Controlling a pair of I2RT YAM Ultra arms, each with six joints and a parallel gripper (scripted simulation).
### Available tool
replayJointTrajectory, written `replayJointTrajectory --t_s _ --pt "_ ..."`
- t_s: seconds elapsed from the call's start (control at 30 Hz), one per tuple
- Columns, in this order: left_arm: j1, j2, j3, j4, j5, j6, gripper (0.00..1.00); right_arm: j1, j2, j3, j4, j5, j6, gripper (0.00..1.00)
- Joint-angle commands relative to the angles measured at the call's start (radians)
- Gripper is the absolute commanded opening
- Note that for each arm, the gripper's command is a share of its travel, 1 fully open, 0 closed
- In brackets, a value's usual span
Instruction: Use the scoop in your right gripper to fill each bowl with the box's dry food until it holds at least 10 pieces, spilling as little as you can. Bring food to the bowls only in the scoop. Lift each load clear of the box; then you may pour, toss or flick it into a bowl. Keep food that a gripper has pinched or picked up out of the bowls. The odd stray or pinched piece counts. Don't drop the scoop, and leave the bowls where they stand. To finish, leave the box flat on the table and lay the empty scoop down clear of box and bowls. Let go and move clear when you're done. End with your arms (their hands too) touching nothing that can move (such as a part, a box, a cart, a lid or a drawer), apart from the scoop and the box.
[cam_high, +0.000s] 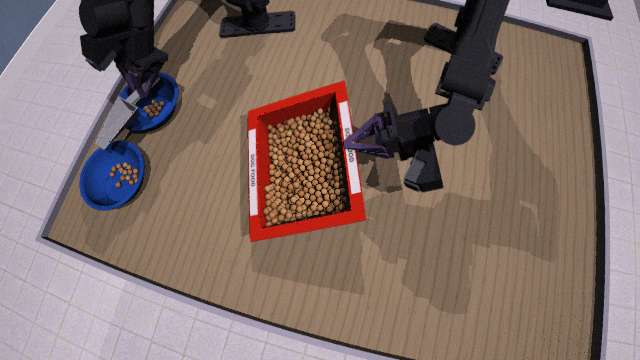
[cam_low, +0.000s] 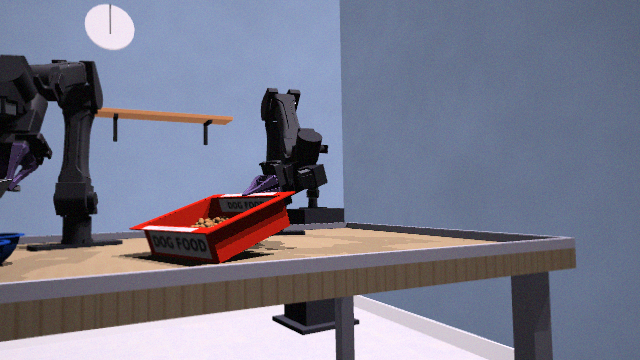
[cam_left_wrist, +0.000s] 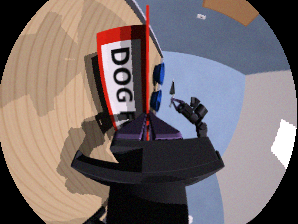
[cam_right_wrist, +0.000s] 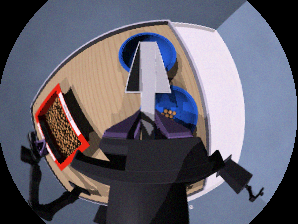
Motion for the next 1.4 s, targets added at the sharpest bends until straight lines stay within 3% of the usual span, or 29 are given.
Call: replayJointTrajectory --t_s 0.0,1.37 --pt "0.002 -0.009 -0.009 0.073 0.036 -0.001 0.0 -0.008 -0.023 0.019 0.032 -0.005 -0.003 0.0" --pt "0.043 0.069 -0.09 0.316 0.079 -0.088 0.0 -0.008 -0.023 0.019 0.032 -0.005 -0.003 0.0"
